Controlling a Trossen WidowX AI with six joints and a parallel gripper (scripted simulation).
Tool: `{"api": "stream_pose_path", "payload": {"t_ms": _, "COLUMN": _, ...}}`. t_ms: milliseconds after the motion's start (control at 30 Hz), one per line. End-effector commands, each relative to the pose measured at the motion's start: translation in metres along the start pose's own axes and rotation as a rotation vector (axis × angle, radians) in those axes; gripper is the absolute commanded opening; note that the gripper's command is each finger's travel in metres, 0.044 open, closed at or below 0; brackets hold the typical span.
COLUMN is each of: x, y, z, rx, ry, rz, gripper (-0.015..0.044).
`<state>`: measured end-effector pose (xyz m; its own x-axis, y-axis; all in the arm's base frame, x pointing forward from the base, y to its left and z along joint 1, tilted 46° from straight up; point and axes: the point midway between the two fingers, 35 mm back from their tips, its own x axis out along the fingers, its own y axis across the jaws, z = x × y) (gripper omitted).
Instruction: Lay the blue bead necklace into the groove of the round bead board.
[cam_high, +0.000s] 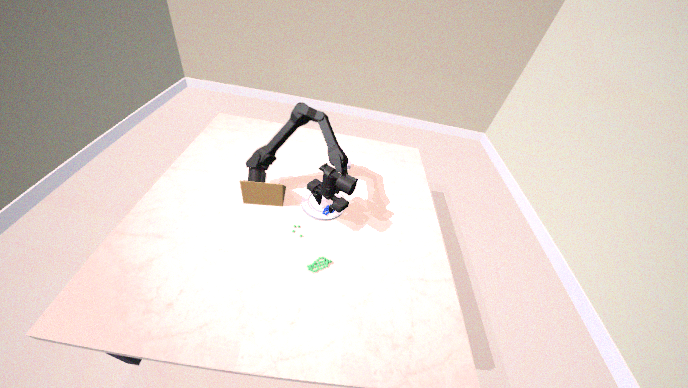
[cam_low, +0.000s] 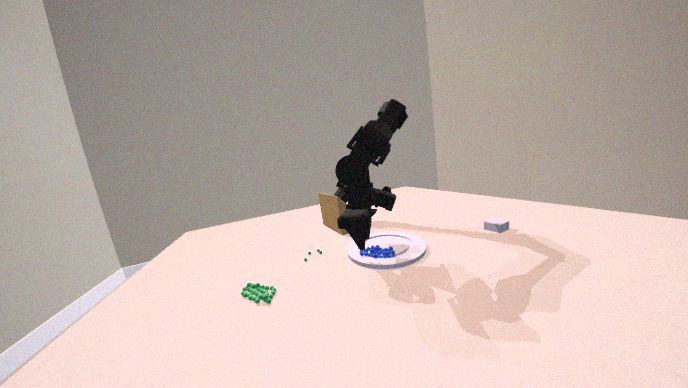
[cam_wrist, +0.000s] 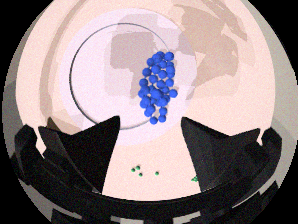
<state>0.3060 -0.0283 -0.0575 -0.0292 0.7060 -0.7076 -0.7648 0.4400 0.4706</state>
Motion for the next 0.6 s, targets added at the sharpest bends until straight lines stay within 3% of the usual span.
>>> {"api": "stream_pose_path", "payload": {"t_ms": 0, "x": 0.006, "y": 0.001, "z": 0.000, "rx": 0.005, "ry": -0.004, "rz": 0.004, "gripper": 0.0310}}
{"api": "stream_pose_path", "payload": {"t_ms": 367, "x": 0.022, "y": 0.002, "z": 0.000, "rx": 0.007, "ry": -0.006, "rz": 0.008, "gripper": 0.0310}}
{"api": "stream_pose_path", "payload": {"t_ms": 567, "x": 0.019, "y": 0.002, "z": 0.000, "rx": 0.002, "ry": -0.001, "rz": 0.007, "gripper": 0.0153}}
